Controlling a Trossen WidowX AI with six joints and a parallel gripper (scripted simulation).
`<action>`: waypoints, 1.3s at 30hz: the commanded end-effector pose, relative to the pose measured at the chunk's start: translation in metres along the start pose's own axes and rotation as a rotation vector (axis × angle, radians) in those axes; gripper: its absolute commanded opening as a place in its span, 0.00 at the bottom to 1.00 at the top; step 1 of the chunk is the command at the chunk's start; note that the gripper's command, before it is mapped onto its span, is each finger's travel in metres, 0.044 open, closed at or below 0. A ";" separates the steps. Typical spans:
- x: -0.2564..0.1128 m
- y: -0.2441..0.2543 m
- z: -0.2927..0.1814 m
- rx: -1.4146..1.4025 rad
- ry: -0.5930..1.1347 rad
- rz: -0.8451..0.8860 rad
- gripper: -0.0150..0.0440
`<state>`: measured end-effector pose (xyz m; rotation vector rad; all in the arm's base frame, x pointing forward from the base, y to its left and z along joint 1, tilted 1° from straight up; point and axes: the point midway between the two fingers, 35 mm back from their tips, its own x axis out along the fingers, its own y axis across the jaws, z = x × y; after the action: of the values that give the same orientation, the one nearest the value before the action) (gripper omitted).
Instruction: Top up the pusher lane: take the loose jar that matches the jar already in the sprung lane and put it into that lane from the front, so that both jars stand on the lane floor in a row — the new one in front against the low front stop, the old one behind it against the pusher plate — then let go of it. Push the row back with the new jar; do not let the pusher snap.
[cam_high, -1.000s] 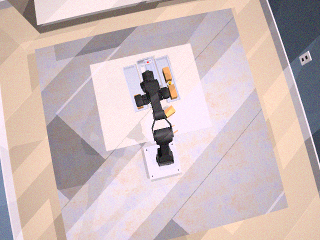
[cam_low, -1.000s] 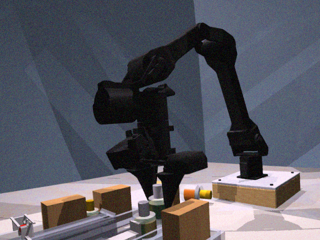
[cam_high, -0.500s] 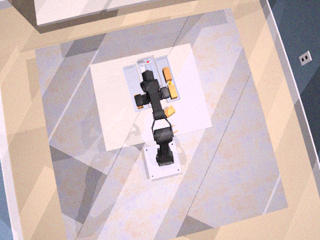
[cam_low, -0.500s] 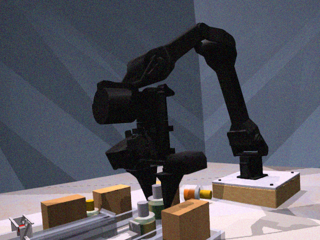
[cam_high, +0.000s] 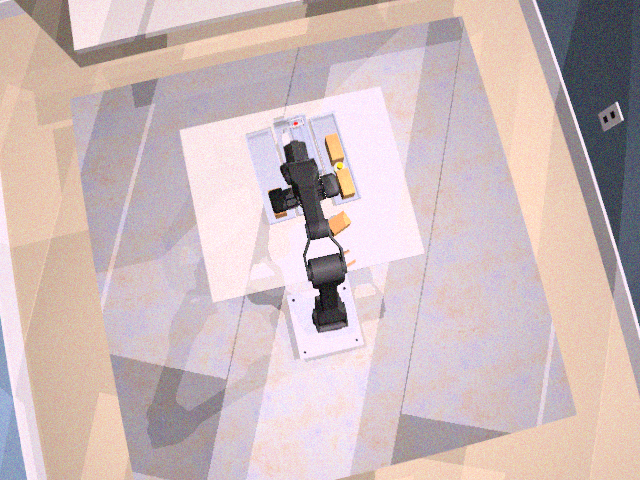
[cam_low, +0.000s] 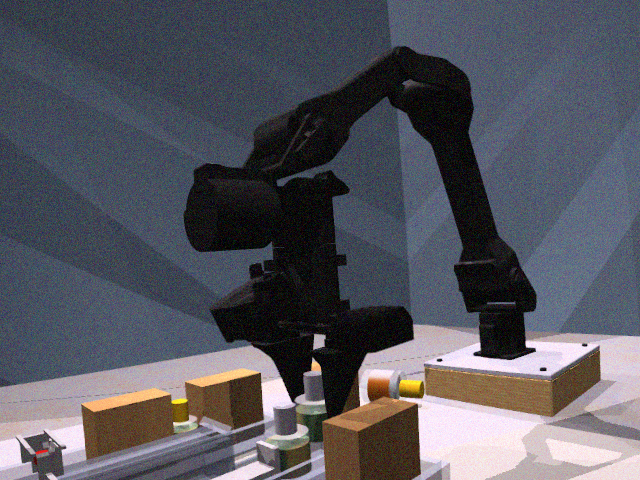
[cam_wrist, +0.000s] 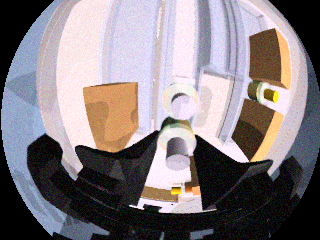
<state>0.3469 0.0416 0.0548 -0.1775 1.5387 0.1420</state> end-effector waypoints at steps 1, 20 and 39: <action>0.001 0.000 0.006 0.004 -0.023 0.001 0.25; 0.007 0.000 0.005 0.004 -0.023 0.001 0.25; 0.013 0.000 0.004 0.004 -0.023 0.001 0.25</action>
<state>0.3470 0.0412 0.0427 -0.1768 1.5354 0.1407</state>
